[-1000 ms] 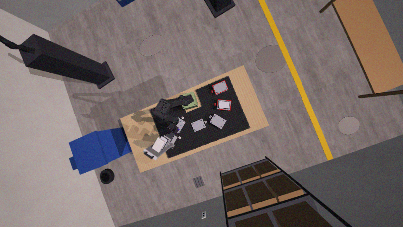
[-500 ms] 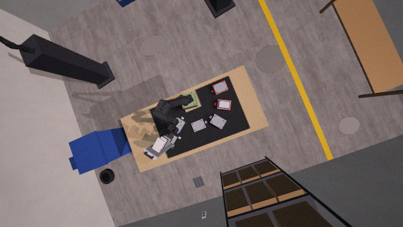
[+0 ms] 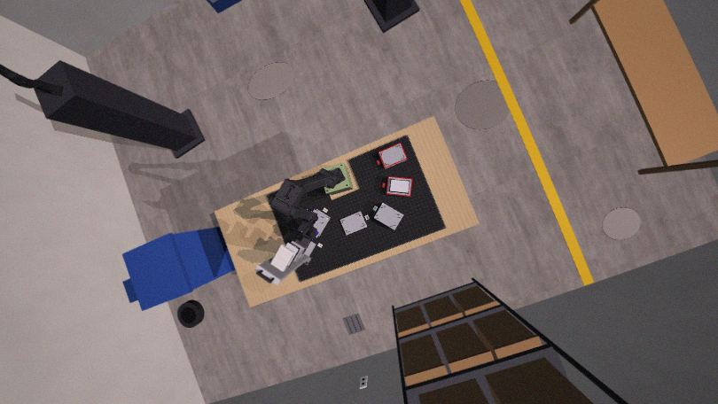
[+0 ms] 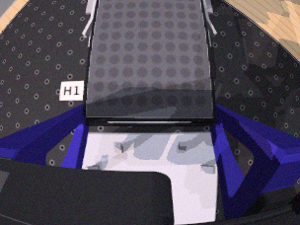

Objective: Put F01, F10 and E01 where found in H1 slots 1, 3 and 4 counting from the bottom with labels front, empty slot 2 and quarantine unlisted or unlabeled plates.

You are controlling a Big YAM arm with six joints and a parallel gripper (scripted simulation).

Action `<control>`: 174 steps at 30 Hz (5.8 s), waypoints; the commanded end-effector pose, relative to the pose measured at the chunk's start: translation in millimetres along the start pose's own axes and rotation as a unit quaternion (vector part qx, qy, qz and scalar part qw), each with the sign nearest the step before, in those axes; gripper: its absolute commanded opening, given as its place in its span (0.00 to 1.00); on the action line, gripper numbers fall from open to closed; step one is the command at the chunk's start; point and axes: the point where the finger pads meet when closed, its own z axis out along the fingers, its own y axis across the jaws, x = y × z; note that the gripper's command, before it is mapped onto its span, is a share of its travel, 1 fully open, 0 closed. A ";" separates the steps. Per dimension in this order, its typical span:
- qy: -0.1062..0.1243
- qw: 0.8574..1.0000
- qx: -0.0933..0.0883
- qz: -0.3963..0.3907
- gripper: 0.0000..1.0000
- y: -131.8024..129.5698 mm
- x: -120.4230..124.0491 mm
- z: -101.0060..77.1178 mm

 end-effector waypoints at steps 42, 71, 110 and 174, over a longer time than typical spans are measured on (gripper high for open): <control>-0.020 1.000 -0.001 0.000 0.86 0.3 -20.8 13.2; -0.019 1.000 -0.001 0.000 1.00 0.2 -20.0 13.9; -0.028 1.000 -0.005 -0.002 1.00 4.5 -5.1 -22.5; -0.016 1.000 -0.001 0.000 0.00 0.1 41.8 -53.4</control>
